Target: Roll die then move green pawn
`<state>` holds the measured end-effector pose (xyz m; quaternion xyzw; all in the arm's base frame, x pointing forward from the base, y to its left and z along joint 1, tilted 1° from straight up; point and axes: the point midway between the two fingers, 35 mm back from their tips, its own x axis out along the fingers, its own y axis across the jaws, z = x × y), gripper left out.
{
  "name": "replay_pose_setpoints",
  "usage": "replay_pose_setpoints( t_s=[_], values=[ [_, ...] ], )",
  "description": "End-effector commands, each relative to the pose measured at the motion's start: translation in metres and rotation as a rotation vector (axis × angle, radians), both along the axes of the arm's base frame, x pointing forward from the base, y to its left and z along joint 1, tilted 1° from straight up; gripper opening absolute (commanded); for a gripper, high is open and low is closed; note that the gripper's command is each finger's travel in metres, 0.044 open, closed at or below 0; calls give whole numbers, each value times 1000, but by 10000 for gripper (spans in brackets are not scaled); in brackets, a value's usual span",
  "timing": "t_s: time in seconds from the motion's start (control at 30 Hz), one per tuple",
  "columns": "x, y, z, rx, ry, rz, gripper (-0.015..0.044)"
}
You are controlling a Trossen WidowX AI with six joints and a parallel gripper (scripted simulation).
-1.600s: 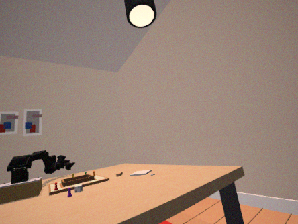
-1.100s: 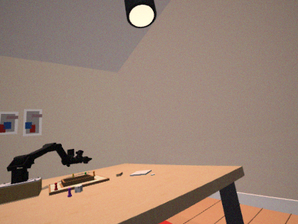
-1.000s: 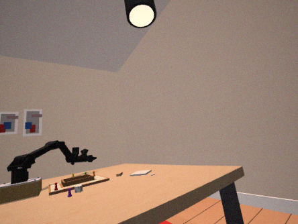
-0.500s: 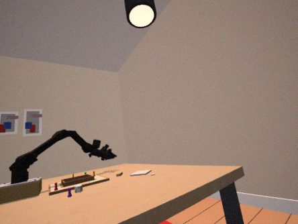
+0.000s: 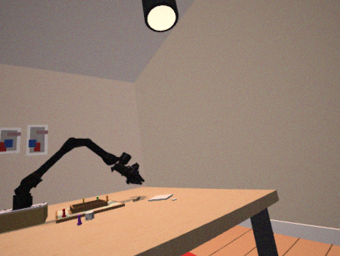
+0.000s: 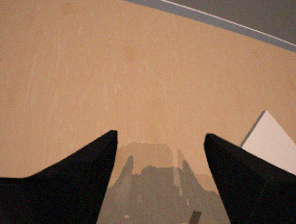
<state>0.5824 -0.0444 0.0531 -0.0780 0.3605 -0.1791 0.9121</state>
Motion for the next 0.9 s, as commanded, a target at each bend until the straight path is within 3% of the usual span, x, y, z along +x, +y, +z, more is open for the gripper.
replay_pose_setpoints(
  t_s=[0.0,0.23,0.43,0.73,0.87],
  values=[
    [-34,-60,-8,30,118,-65,275],
    [-121,-152,-17,145,317,-201,275],
    [-212,-203,-20,294,460,-321,275],
    [-355,-222,-15,597,599,-499,275],
    [-372,-219,-13,652,610,-526,275]
  ],
)
